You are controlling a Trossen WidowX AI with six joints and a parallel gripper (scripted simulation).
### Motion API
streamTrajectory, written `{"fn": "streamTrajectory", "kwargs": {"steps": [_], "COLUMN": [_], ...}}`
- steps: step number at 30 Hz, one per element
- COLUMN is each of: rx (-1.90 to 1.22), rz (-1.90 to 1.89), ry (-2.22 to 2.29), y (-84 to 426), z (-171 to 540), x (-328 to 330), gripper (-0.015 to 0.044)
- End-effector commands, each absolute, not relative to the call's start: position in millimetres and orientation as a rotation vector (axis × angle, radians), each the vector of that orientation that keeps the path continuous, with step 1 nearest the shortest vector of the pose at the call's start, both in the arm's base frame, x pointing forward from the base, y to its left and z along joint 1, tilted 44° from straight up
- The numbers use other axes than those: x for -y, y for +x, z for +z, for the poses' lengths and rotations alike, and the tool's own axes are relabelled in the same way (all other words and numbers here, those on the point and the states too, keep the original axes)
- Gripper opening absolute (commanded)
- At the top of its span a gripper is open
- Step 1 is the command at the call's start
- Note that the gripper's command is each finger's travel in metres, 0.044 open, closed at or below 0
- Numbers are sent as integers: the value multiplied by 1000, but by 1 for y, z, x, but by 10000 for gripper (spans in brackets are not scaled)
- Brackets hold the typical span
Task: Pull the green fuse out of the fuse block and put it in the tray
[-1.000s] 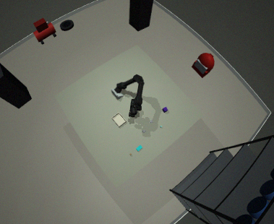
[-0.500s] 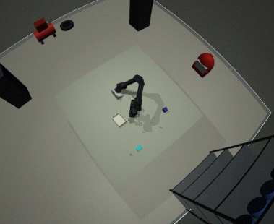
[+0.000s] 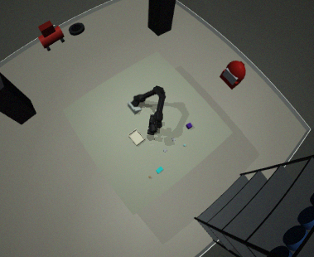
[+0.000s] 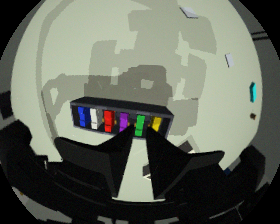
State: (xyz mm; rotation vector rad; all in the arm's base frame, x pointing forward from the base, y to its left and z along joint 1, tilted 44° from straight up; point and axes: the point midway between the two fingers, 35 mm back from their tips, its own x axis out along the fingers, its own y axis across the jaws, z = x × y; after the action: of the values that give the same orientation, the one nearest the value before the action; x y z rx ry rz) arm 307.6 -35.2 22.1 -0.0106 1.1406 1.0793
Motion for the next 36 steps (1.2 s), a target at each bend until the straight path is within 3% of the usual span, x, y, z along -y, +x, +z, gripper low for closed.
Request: {"fn": "streamTrajectory", "kwargs": {"steps": [1, 26, 36], "rx": [-1141, -1141, -1140], "rz": [1079, 1079, 1080], "ry": [-3, -3, -10], "y": [307, 307, 307], "z": [21, 14, 15], "x": [34, 27, 28], "gripper": [74, 74, 7]}}
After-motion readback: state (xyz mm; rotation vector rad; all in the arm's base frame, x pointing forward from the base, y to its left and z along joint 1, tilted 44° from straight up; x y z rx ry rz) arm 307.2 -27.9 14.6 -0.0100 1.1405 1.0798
